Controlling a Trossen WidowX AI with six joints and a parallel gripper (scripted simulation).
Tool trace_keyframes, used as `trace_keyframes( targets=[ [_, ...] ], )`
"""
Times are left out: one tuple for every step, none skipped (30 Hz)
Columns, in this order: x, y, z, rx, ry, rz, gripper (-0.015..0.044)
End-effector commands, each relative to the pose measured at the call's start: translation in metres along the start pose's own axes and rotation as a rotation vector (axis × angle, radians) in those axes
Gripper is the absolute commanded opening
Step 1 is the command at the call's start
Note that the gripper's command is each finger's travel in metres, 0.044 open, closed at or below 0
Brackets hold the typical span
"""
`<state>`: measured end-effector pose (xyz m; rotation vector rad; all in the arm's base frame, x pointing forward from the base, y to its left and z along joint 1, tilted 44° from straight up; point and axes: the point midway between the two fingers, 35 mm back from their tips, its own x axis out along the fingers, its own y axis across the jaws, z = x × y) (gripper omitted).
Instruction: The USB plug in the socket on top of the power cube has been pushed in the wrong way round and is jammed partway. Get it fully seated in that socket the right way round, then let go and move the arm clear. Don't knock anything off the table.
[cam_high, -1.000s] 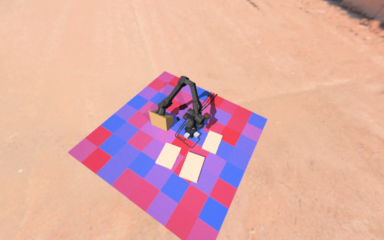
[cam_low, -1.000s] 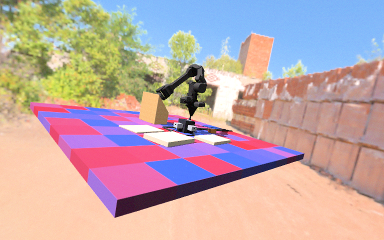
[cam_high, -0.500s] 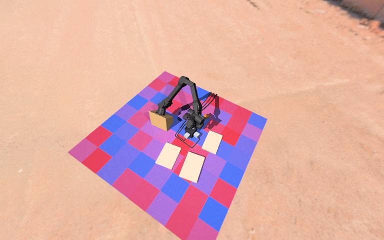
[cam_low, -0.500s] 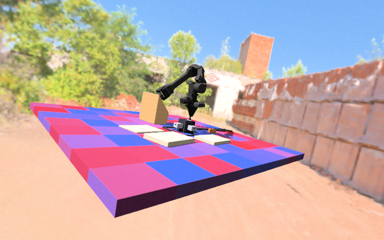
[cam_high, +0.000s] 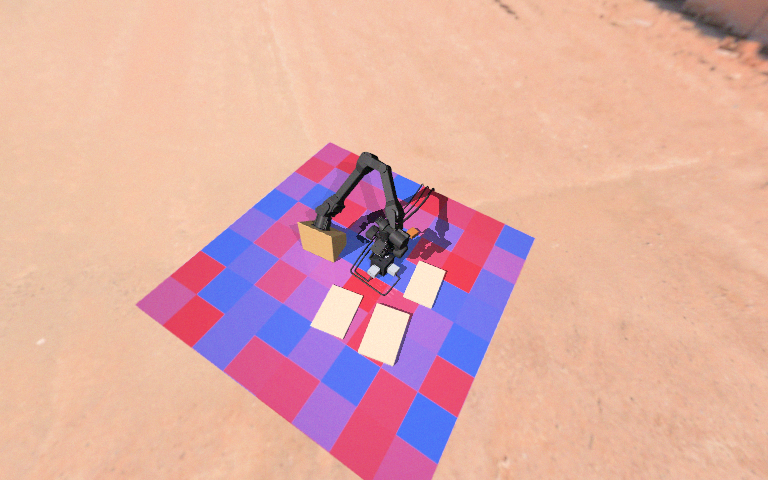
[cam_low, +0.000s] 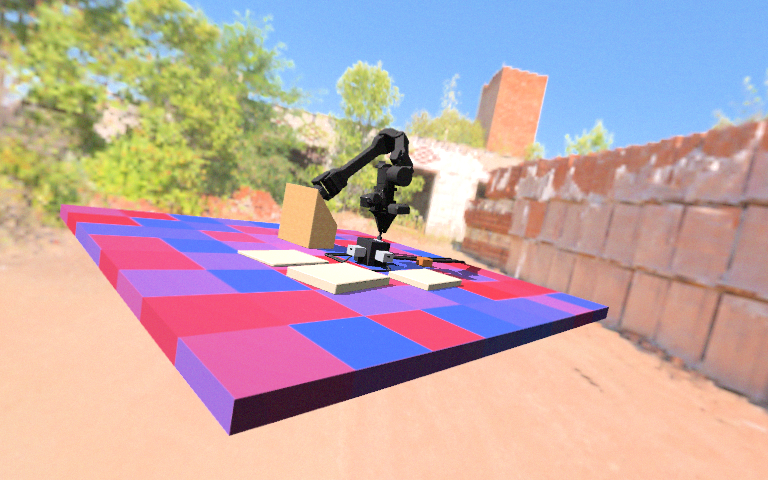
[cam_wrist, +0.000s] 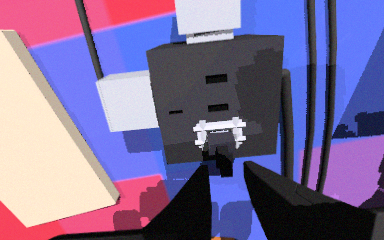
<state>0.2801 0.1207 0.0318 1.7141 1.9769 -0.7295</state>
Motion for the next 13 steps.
trace_keyframes(
  targets=[
    [0.000, 0.000, 0.000, 0.001, 0.000, 0.000, 0.0095],
    [0.000, 0.000, 0.000, 0.000, 0.000, 0.000, 0.0095],
    [-0.001, 0.000, 0.000, 0.000, 0.000, 0.000, 0.0095],
    [-0.002, 0.000, 0.000, 0.000, 0.000, 0.000, 0.0095],
    [-0.003, 0.000, 0.000, 0.000, 0.000, 0.000, 0.0095],
    [-0.004, 0.000, -0.001, 0.000, 0.000, 0.000, 0.0095],
    [-0.005, 0.000, -0.001, 0.000, 0.000, 0.000, 0.0095],
    [-0.006, 0.000, -0.001, 0.000, 0.000, 0.000, 0.0095],
    [-0.007, 0.000, -0.001, 0.000, 0.000, 0.000, 0.0095],
    [-0.008, 0.000, -0.001, 0.000, 0.000, 0.000, 0.0095],
    [-0.009, 0.000, -0.001, 0.000, 0.000, 0.000, 0.0095],
    [-0.010, 0.000, -0.001, 0.000, 0.000, 0.000, 0.0095],
    [-0.011, 0.000, -0.001, 0.000, -0.001, 0.000, 0.0095]
  ],
)
